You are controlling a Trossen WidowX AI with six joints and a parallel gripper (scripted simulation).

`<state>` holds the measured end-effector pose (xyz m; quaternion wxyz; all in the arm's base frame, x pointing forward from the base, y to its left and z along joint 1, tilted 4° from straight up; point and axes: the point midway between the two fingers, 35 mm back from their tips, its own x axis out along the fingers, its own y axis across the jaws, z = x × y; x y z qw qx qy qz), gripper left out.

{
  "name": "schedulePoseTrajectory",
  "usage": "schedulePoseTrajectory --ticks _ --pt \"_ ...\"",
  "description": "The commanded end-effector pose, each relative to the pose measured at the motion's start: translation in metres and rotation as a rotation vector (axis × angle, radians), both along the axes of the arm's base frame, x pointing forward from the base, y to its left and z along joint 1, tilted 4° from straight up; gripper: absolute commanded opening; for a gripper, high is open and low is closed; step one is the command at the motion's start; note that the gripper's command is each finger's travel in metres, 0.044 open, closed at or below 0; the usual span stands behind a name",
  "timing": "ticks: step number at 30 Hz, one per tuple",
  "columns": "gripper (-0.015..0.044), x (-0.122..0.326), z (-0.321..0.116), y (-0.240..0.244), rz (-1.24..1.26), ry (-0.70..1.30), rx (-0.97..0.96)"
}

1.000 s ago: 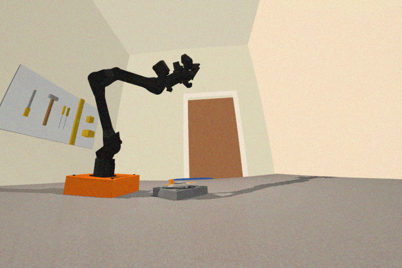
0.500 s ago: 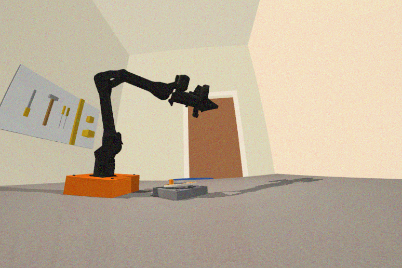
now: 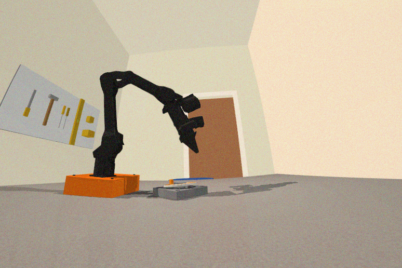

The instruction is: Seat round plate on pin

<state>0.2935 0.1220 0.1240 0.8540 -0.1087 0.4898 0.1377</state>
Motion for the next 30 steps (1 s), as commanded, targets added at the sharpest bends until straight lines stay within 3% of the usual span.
schedulePoseTrajectory --ticks 1,5,15,30 --pt "0.0 -0.058 -0.042 -0.04 -0.157 0.35 -0.086" --pt "0.0 -0.079 -0.049 -0.053 -0.208 0.454 -0.116" --pt "0.0 -0.079 -0.05 -0.055 -0.208 0.454 -0.117" --pt "0.0 -0.077 -0.097 -0.058 -0.208 0.454 -0.117"
